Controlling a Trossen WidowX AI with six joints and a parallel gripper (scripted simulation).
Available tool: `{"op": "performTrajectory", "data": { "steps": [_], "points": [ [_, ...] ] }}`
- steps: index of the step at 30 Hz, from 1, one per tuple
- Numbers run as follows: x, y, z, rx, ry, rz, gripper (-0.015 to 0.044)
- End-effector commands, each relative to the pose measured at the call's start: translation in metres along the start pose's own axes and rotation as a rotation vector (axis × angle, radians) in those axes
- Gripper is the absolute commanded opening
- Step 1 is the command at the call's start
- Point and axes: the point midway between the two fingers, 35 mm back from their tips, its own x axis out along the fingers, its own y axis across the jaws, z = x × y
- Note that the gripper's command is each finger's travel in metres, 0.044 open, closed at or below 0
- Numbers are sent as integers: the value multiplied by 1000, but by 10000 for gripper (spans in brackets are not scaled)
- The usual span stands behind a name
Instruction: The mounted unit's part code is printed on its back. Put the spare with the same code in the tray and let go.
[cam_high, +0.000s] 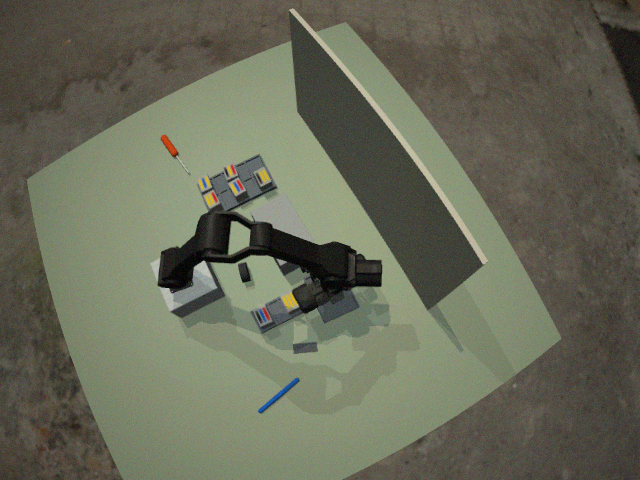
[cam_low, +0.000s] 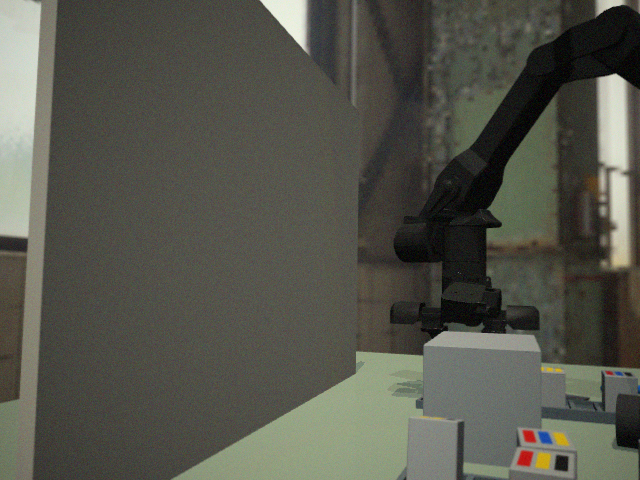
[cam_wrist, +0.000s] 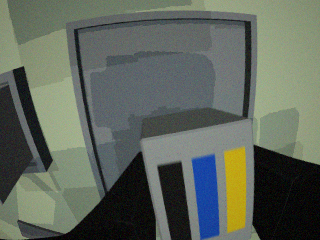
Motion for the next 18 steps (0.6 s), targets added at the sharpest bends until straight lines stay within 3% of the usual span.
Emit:
{"op": "performTrajectory", "data": {
  "steps": [1, 5, 18],
  "points": [
    [6, 2, 2, 0, -9, 8, 0],
    [6, 2, 2, 0, -9, 8, 0],
    [2, 1, 1, 0, -2, 4, 341]
  ]
}}
